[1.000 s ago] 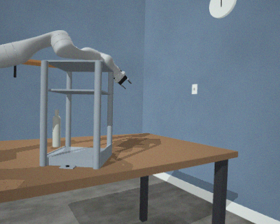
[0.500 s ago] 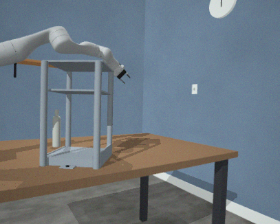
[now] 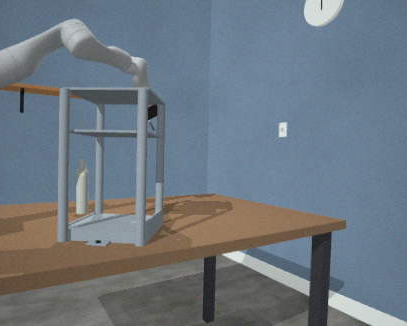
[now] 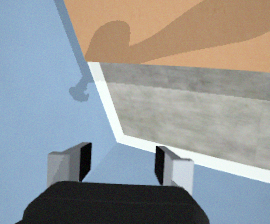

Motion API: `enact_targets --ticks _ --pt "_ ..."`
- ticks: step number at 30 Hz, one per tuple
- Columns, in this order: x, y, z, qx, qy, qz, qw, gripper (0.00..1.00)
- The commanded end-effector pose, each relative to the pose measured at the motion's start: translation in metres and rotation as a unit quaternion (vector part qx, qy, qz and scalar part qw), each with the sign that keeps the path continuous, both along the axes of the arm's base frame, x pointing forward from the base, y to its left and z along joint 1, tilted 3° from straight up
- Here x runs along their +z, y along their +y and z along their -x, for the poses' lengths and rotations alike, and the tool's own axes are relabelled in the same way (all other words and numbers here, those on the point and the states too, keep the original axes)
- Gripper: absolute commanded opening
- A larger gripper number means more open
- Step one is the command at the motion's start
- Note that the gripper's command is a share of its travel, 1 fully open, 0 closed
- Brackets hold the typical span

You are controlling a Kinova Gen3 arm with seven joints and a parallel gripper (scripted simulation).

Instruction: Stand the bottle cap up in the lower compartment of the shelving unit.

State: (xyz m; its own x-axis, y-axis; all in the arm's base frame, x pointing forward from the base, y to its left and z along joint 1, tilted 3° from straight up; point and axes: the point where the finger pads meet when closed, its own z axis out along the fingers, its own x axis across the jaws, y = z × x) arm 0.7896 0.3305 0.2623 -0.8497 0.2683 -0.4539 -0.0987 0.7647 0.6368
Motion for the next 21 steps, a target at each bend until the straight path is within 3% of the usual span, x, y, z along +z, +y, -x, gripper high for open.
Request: enact_targets --ticks 1,5,15,16,21 --pt "0.010 0.001 0.041 0.006 0.029 0.024 0.999 1.00" --pt "-0.005 -0.014 0.096 -0.008 0.097 0.060 0.993 1.00" --pt "-0.005 -0.014 0.096 -0.008 0.097 0.060 0.993 1.00" --pt "-0.009 -0.021 0.115 -0.015 0.120 0.073 0.990 1.00" --pt "-0.009 -0.021 0.115 -0.015 0.120 0.073 0.990 1.00"
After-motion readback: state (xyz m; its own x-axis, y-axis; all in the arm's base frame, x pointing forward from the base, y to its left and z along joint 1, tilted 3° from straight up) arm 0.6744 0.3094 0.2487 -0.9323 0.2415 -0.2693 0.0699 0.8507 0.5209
